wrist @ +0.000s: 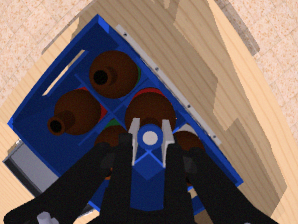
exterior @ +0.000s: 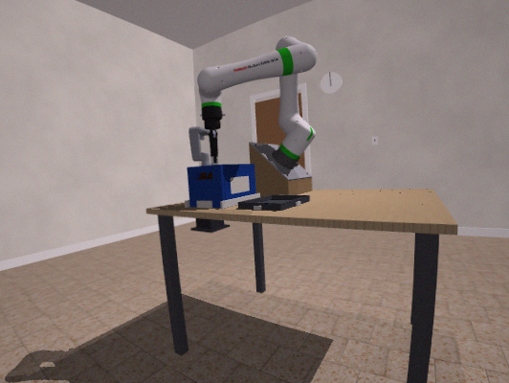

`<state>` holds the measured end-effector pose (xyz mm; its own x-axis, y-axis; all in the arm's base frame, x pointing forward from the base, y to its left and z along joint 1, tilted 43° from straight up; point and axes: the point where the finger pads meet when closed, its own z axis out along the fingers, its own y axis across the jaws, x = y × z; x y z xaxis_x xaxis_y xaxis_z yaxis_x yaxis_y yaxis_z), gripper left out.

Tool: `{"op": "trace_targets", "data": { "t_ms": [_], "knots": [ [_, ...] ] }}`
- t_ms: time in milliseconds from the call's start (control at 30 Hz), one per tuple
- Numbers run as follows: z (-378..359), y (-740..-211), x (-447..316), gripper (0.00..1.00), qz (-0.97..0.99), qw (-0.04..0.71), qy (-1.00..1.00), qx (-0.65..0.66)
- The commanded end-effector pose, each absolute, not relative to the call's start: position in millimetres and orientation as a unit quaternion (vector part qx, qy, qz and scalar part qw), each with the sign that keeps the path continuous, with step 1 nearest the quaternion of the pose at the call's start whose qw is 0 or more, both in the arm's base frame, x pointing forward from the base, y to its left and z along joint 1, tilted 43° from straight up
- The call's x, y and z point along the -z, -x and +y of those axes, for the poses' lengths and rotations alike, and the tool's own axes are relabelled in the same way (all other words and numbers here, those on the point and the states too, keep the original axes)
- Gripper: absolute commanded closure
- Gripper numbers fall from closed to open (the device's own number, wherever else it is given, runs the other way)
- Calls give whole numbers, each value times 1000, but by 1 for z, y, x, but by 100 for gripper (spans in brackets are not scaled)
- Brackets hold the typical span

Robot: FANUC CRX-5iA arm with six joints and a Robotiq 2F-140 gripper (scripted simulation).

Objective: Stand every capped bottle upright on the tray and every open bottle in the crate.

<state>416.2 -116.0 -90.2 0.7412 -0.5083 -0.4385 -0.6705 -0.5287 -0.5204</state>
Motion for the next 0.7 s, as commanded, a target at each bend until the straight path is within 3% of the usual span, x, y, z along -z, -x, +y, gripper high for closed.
{"op": "trace_targets", "data": {
  "t_ms": [0,667],
  "knots": [
    [-122,-416,84,100,340,346,866,-117],
    [-163,-414,40,100,340,346,866,-117]
  ]
}}
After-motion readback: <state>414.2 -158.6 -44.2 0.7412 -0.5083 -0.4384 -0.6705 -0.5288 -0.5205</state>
